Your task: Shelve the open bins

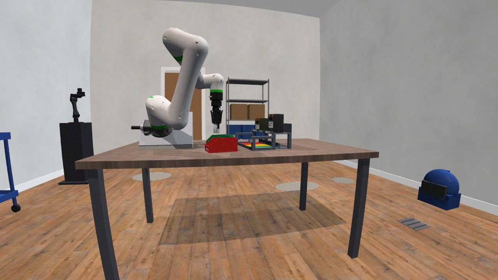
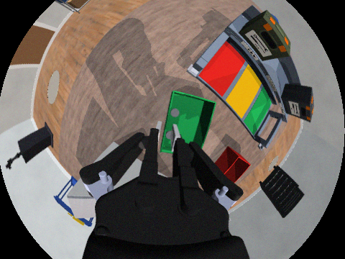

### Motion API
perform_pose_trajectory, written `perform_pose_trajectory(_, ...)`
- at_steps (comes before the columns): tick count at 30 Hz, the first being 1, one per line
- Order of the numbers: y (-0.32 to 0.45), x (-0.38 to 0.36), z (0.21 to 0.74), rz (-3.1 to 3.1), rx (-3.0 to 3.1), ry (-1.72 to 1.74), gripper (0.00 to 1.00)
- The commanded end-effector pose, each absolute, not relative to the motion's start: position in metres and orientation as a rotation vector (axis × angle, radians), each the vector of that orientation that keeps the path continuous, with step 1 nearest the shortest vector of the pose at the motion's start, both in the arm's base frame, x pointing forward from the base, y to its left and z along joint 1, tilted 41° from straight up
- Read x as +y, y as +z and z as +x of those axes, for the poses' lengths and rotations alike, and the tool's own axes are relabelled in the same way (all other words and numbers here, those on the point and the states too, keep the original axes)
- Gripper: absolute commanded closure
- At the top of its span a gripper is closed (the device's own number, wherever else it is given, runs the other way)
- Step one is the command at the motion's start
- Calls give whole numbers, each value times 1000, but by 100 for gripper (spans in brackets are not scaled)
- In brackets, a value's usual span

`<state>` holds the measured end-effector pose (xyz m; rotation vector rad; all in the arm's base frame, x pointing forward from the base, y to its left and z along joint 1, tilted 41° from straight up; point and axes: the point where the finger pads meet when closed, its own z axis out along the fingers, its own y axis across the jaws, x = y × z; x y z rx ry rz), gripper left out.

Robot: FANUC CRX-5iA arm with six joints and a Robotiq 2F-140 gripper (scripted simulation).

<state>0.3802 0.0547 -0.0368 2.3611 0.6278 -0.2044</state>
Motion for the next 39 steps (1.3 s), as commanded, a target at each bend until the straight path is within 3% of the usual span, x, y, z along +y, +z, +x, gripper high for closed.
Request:
perform_pose_trajectory(1,-37,54,380,2361,628,-204,85)
perform_pose_trajectory(39,-66,30,381,2361,628,-204,85)
